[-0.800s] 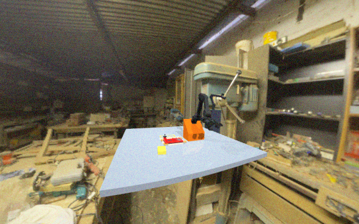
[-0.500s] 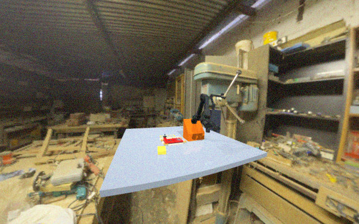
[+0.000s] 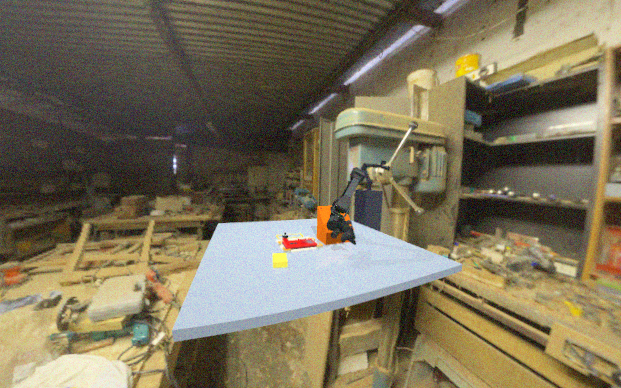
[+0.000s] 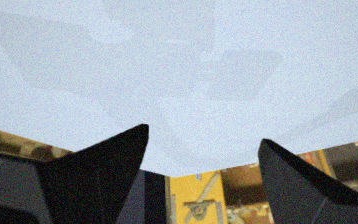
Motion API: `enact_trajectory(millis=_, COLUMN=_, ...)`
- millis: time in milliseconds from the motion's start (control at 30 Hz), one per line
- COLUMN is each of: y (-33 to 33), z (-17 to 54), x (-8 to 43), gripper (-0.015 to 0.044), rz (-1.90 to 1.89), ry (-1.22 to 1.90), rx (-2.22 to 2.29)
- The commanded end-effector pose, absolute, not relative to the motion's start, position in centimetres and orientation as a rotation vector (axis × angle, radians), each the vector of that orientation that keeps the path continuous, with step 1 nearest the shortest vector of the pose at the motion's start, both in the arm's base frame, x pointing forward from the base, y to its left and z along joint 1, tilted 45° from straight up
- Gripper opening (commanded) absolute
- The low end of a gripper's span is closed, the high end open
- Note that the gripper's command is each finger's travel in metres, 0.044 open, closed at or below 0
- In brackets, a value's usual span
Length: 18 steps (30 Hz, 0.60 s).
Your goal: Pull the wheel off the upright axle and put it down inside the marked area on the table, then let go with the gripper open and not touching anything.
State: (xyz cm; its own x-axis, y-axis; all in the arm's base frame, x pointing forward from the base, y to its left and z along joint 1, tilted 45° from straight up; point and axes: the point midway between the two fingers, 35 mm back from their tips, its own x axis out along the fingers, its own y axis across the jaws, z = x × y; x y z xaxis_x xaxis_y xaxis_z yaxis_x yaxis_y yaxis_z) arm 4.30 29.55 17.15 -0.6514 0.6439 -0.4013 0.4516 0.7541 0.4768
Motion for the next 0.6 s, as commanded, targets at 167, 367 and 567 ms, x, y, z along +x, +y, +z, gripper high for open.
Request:
enact_trajectory(millis=167, y=29.6, z=13.5, x=12.6, gripper=0.03, rz=0.239, ry=2.262, rx=0.996)
enact_trajectory(millis=367, y=27.3, z=10.1, x=20.1, gripper=0.03, rz=0.048, ry=2.144, rx=1.146)
enact_trajectory(millis=567, y=22.9, z=6.3, x=26.9, gripper=0.03, rz=-0.133, ry=2.026, rx=1.281)
